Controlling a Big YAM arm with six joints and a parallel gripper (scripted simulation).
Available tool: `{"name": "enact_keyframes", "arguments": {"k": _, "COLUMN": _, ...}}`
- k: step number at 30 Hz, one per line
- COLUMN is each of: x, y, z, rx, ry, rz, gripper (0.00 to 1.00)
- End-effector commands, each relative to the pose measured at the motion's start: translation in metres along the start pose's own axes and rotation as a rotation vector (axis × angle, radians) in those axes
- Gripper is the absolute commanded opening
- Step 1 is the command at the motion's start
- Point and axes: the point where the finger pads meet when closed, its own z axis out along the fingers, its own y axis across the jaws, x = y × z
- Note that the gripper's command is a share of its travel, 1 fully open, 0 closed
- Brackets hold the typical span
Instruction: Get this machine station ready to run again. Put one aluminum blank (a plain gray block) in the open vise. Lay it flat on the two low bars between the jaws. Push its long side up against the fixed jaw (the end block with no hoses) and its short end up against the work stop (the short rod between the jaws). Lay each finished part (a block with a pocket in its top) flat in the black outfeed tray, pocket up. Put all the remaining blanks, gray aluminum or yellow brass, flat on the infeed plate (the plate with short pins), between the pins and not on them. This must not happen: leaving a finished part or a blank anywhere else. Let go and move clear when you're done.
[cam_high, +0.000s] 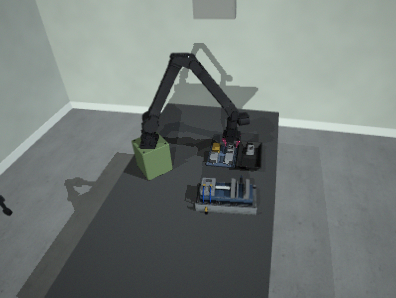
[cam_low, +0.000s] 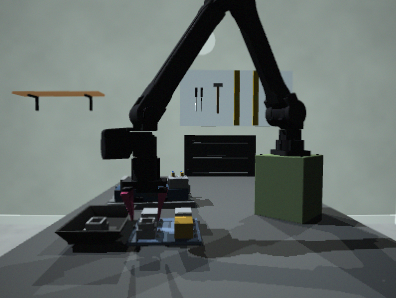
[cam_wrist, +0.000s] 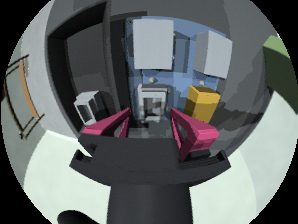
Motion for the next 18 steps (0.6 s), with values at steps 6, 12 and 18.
{"name": "enact_keyframes", "arguments": {"k": 6, "x": 0.0037, "y": -0.0004, "z": 0.0003, "rx": 0.002, "ry": -0.002, "rz": -0.001, "gripper": 0.64}}
{"name": "enact_keyframes", "arguments": {"k": 12, "x": 0.0043, "y": 0.0010, "z": -0.0009, "rx": -0.002, "ry": -0.001, "rz": -0.001, "gripper": 0.64}}
{"name": "enact_keyframes", "arguments": {"k": 18, "x": 0.0044, "y": 0.0014, "z": -0.0013, "rx": -0.003, "ry": 0.000, "rz": 0.000, "gripper": 0.64}}
